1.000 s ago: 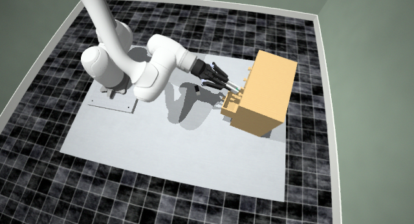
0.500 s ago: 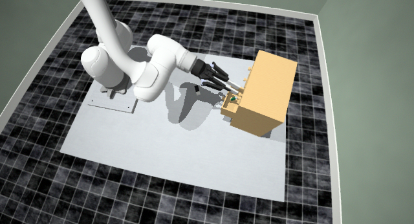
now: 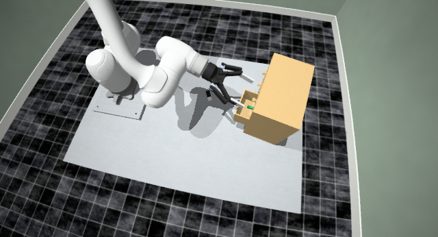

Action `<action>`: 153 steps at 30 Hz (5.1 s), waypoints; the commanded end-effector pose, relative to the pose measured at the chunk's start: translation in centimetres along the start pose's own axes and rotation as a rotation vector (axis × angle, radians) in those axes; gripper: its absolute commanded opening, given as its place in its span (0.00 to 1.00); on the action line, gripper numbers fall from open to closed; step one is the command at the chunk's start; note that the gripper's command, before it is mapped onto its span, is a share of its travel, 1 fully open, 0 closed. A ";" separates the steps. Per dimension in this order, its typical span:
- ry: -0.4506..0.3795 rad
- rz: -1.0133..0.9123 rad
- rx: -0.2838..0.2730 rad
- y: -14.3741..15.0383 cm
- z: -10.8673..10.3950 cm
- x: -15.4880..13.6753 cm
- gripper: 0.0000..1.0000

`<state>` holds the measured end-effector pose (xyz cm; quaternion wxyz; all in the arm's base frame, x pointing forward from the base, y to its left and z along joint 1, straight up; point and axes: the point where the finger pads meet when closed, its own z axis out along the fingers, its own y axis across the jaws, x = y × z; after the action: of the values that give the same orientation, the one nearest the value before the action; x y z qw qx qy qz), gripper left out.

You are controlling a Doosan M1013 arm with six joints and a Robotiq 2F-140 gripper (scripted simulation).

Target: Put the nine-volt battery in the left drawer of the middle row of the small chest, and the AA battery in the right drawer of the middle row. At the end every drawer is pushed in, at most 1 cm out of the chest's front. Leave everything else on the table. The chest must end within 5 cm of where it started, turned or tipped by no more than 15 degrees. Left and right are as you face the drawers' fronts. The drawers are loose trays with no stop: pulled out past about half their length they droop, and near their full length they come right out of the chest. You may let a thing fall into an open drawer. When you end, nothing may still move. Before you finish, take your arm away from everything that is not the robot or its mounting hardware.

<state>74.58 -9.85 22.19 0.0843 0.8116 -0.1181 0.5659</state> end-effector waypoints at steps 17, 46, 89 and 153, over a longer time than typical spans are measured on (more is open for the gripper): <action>0.000 0.000 0.000 0.0 -2.7 -0.8 1.00; 0.000 0.000 0.000 0.0 -15.3 -4.6 1.00; -0.123 -0.001 -0.003 0.1 -16.9 -4.7 1.00; -0.927 0.000 0.000 0.0 -17.8 -2.2 1.00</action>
<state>57.81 -3.98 26.12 0.0500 0.9644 -0.1508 0.2113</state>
